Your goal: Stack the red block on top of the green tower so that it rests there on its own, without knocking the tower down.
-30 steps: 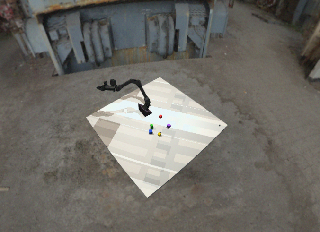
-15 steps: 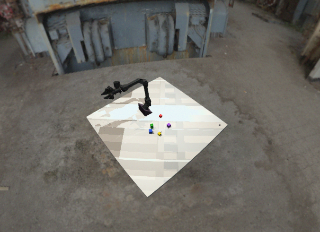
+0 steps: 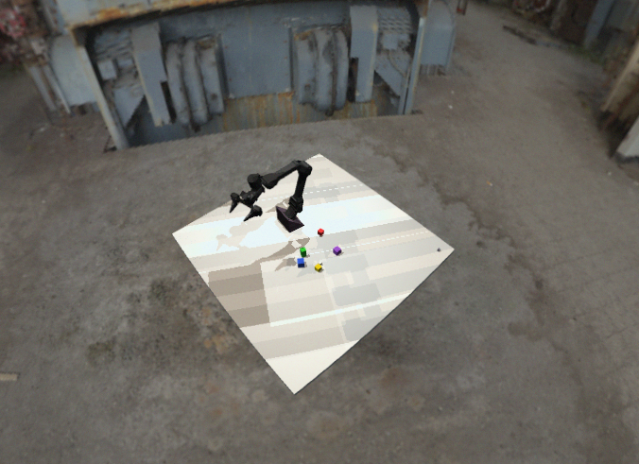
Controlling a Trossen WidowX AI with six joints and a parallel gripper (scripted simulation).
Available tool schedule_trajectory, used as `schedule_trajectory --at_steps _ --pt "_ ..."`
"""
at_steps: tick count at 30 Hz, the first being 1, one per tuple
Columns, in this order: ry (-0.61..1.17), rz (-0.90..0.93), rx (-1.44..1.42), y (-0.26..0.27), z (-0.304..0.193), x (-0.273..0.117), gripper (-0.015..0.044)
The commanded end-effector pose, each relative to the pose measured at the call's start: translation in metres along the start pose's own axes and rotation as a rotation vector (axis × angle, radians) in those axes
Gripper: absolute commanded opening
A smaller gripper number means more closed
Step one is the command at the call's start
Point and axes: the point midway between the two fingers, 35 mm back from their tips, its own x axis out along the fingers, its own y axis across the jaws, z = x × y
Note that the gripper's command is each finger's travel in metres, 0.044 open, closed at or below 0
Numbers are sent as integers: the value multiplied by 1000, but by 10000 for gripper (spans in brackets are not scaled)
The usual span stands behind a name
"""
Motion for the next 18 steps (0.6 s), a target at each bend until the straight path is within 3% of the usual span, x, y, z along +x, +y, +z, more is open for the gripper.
schedule_trajectory --at_steps 1,18 --pt "72 80 -69 44 -16 -5 440" --pt "415 487 -488 237 -121 -87 440"
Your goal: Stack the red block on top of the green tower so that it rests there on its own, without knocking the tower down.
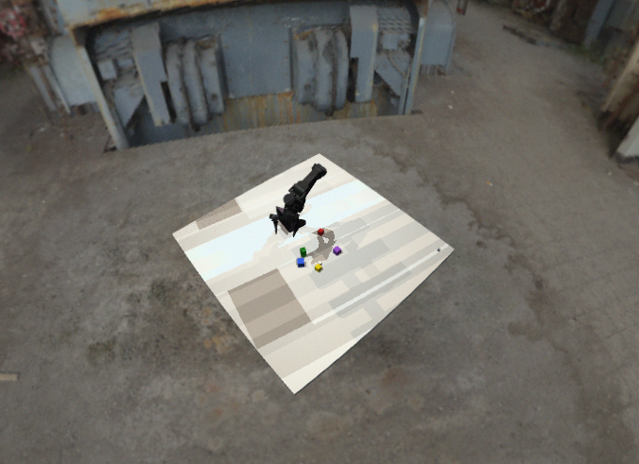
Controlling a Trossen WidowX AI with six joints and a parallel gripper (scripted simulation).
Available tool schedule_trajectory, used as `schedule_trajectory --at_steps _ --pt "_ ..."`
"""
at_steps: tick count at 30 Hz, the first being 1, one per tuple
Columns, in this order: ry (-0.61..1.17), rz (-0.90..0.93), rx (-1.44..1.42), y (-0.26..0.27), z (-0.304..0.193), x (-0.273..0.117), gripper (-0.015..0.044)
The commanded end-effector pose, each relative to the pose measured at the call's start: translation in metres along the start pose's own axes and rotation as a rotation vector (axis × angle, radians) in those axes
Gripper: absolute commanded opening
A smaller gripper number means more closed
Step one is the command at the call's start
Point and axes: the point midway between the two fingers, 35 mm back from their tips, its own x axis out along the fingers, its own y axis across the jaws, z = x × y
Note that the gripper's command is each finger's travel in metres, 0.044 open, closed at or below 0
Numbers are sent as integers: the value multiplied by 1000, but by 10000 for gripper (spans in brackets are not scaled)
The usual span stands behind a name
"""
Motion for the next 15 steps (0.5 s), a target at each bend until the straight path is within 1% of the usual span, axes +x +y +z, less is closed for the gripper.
schedule_trajectory --at_steps 1,8,15 --pt "73 79 -72 40 -18 2 440" --pt "218 241 -242 119 -59 -6 440" --pt "354 390 -392 184 -108 -27 440"
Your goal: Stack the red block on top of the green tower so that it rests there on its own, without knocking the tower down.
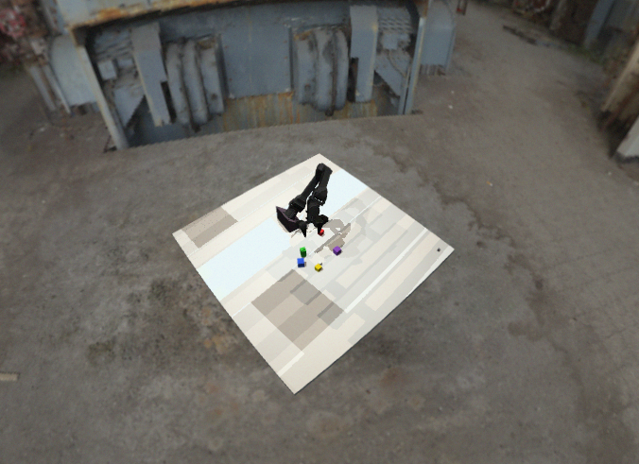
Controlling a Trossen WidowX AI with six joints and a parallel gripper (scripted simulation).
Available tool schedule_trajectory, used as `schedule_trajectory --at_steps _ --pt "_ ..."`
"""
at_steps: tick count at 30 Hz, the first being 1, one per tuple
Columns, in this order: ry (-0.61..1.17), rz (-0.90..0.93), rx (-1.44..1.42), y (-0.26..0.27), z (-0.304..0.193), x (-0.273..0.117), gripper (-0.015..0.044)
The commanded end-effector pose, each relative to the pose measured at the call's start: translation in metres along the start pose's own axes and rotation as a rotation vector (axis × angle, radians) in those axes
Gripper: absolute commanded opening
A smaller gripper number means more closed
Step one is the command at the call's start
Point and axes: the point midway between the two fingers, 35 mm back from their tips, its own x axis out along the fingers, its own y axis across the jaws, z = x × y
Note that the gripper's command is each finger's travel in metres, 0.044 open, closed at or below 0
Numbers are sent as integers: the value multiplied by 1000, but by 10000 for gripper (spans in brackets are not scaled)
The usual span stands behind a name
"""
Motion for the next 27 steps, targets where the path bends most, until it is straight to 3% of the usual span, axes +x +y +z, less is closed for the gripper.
schedule_trajectory --at_steps 1,12,20,27 --pt "66 73 -60 34 -17 7 440" --pt "284 293 -263 131 -86 7 440" --pt "297 304 -274 133 -93 6 440" --pt "296 304 -275 140 -106 38 440"
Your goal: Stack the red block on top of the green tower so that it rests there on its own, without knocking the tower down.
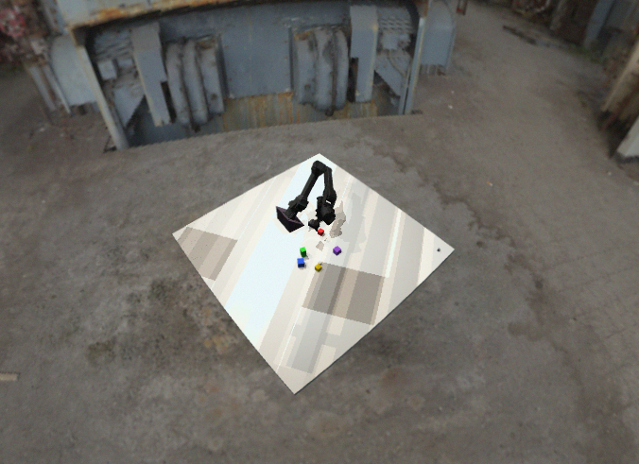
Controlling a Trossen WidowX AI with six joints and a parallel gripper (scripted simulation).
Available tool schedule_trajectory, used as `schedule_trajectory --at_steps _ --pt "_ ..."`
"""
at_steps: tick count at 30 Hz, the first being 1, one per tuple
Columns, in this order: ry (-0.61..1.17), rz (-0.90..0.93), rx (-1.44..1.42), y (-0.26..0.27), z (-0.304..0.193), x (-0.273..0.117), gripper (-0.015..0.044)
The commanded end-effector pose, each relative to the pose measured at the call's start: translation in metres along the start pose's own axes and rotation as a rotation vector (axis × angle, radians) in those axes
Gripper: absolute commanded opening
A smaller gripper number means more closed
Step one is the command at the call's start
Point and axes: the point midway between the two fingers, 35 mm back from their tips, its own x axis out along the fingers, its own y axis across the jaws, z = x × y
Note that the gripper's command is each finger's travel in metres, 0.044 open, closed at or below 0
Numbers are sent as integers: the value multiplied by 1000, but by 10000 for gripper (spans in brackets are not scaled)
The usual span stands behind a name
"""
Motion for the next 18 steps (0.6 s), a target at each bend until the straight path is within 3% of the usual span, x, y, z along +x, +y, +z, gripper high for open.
schedule_trajectory --at_steps 1,18 --pt "7 13 8 2 -5 19 440" --pt "7 12 8 1 -4 40 440"
